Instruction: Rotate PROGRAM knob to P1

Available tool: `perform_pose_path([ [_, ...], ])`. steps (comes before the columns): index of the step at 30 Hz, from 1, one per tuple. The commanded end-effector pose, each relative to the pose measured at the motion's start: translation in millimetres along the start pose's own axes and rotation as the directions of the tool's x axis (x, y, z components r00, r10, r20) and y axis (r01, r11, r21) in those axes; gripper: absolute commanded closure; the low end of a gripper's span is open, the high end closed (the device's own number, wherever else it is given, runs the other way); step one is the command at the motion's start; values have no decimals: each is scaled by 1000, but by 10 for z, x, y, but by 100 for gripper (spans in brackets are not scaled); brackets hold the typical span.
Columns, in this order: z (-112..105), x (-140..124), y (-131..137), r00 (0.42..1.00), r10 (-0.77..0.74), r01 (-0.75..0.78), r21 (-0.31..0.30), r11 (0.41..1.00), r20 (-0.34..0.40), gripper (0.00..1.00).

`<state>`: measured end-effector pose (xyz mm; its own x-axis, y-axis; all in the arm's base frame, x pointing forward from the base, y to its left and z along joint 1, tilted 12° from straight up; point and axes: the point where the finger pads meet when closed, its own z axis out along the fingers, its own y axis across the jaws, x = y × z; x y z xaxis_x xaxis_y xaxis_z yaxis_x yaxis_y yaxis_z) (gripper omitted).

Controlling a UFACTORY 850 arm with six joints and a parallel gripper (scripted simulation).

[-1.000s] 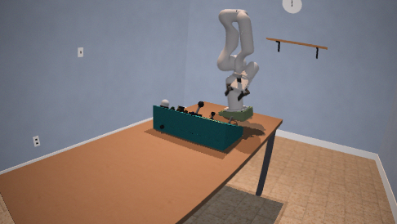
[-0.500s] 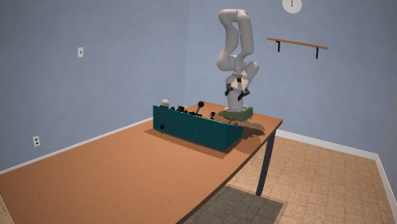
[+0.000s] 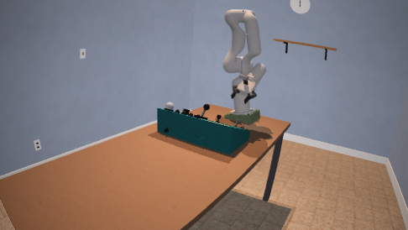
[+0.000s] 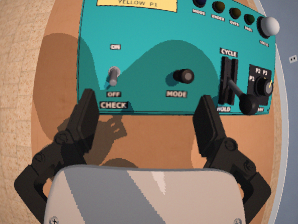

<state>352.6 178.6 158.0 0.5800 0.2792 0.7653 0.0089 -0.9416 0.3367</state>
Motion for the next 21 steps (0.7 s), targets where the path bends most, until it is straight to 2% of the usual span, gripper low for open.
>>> perform_pose_path([
  [1, 0, 6, -3, 1000, 1, -1, 0, 1000, -1, 0],
  [18, 1, 7, -1, 1000, 1, -1, 0, 1000, -1, 0],
  [21, 57, 36, 91, 1000, 3, -3, 3, 1000, 1, 0],
])
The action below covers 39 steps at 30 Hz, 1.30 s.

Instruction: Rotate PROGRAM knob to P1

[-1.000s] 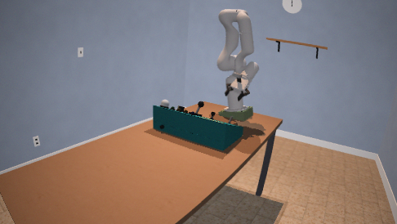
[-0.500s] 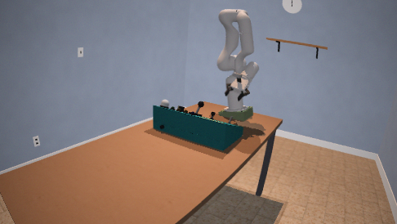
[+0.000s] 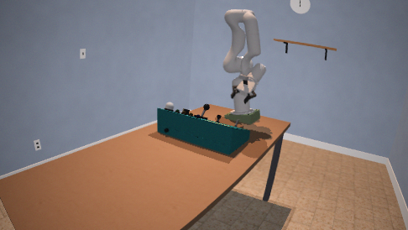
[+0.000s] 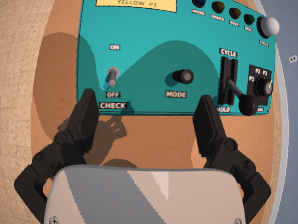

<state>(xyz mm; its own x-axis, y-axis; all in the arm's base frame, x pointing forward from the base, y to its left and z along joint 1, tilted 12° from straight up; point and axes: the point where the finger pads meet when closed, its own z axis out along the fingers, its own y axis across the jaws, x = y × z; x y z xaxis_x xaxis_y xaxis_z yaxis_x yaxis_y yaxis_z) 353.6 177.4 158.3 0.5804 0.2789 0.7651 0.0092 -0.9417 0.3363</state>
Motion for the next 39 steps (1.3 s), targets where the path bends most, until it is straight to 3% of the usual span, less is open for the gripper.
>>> perform_pose_path([
  [1, 92, 53, 155, 1000, 5, -5, 4, 1000, 3, 0],
  [6, 331, 139, 736, 1000, 16, -16, 13, 1000, 10, 0],
  [9, 331, 139, 736, 1000, 16, -16, 13, 1000, 10, 0],
  [12, 419, 136, 1139, 1000, 19, -19, 16, 1000, 9, 0],
  [15, 419, 136, 1139, 1000, 19, -19, 16, 1000, 9, 0],
  [16, 442, 115, 1345, 1000, 20, -20, 15, 1000, 8, 0],
  [18, 442, 115, 1345, 1000, 20, -20, 15, 1000, 8, 0],
  [19, 448, 84, 1543, 1000, 19, -19, 14, 1000, 6, 0],
  [21, 448, 84, 1543, 1000, 19, -19, 14, 1000, 6, 0],
  [22, 441, 44, 1726, 1000, 17, -17, 12, 1000, 4, 0],
  [26, 441, 44, 1726, 1000, 17, -17, 12, 1000, 4, 0],
  [28, 398, -46, 2026, 1000, 12, -12, 6, 1000, 0, 0],
  [39, 296, -193, 2361, 1000, -1, 1, -6, 1000, -5, 0],
])
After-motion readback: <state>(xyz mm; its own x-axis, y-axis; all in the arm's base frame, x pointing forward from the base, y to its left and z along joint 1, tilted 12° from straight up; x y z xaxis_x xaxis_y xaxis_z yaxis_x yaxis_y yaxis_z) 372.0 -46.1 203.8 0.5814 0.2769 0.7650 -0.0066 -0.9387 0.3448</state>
